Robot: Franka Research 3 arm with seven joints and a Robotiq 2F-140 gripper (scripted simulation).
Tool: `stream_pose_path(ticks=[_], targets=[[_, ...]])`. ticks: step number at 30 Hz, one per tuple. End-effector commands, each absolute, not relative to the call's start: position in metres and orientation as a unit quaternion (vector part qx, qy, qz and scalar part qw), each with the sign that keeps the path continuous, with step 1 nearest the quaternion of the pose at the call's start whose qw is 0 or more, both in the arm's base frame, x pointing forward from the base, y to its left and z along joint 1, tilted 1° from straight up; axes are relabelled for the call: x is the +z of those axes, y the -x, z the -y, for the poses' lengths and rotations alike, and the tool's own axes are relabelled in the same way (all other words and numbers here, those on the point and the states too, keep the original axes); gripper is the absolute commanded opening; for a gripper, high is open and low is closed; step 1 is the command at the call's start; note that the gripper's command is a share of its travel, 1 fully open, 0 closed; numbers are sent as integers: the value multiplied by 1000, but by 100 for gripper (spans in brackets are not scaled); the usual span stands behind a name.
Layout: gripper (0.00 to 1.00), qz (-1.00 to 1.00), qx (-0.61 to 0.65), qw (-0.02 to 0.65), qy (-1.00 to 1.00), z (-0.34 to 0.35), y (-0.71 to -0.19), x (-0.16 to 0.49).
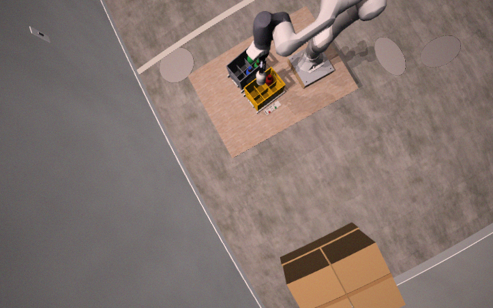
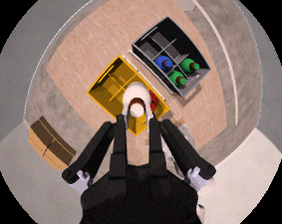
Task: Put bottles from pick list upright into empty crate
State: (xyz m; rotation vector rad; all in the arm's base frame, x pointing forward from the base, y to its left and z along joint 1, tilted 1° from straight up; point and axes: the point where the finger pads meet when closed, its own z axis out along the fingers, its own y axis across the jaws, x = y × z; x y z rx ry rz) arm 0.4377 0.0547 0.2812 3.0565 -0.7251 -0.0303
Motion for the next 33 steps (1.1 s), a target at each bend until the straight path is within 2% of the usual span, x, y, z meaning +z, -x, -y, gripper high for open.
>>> stream_pose_path(ticks=[1, 33], targets=[[0, 232, -6, 0, -973, -56, -439, 284], [0, 232, -6, 0, -973, -56, -441, 268]])
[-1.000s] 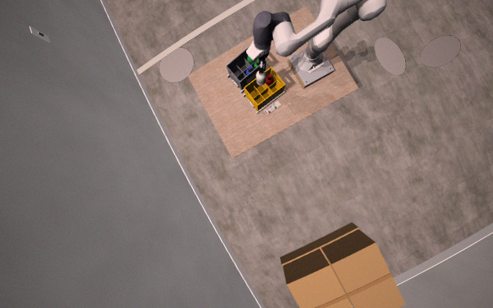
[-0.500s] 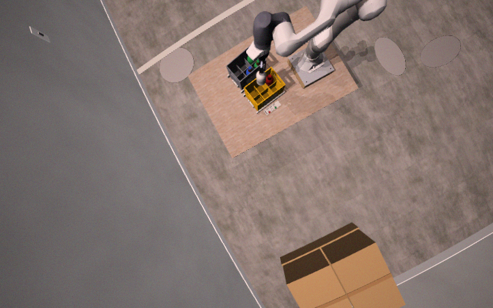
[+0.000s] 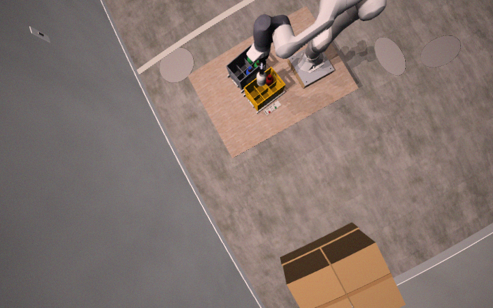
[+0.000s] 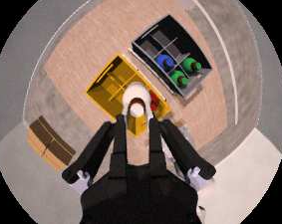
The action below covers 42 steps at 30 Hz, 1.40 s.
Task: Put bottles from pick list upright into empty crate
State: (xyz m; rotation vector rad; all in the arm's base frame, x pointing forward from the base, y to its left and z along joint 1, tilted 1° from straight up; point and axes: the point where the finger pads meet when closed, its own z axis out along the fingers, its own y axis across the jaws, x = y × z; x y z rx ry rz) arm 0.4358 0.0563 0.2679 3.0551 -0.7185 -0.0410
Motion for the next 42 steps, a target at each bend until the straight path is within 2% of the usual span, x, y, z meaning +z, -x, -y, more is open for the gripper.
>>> stream_pose_path(ticks=[1, 42], targets=[[0, 232, -6, 0, -973, -56, -441, 267], [0, 232, -6, 0, -973, -54, -443, 230]])
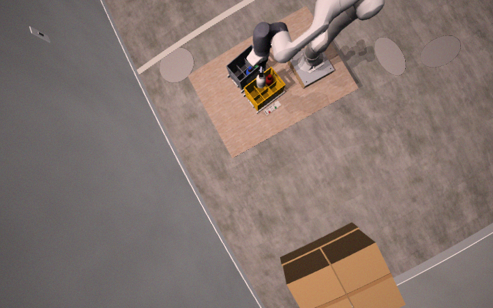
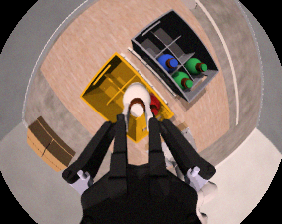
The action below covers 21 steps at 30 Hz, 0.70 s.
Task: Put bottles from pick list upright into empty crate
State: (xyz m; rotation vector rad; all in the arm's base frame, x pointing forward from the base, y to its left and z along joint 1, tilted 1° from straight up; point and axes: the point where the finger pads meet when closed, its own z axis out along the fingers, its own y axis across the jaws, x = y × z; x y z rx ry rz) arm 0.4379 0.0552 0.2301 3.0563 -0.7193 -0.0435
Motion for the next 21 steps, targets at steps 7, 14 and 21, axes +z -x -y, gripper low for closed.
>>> stream_pose_path(ticks=[7, 14, 21], targets=[[0, 232, -6, 0, -973, -54, -443, 225], [0, 232, -6, 0, -973, -54, -443, 218], [0, 232, -6, 0, -973, -54, -443, 211]])
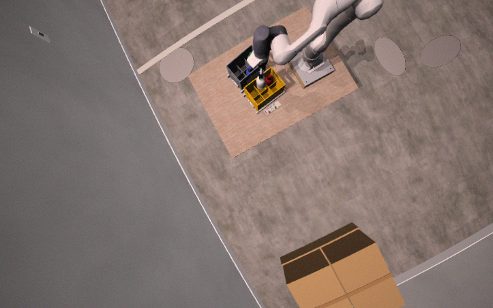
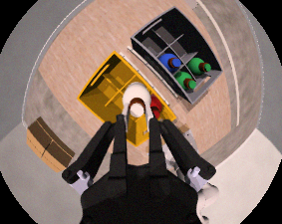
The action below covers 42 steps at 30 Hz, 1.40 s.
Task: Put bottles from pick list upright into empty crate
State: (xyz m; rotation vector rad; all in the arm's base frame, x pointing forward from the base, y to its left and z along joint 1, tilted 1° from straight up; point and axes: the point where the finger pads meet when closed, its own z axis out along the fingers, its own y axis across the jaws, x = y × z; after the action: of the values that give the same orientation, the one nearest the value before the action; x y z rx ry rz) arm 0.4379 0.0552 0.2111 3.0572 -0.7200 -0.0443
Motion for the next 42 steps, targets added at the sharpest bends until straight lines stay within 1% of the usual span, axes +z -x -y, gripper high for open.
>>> stream_pose_path(ticks=[1, 42], targets=[[0, 232, -6, 0, -973, -54, -443, 211], [0, 232, -6, 0, -973, -54, -443, 175]])
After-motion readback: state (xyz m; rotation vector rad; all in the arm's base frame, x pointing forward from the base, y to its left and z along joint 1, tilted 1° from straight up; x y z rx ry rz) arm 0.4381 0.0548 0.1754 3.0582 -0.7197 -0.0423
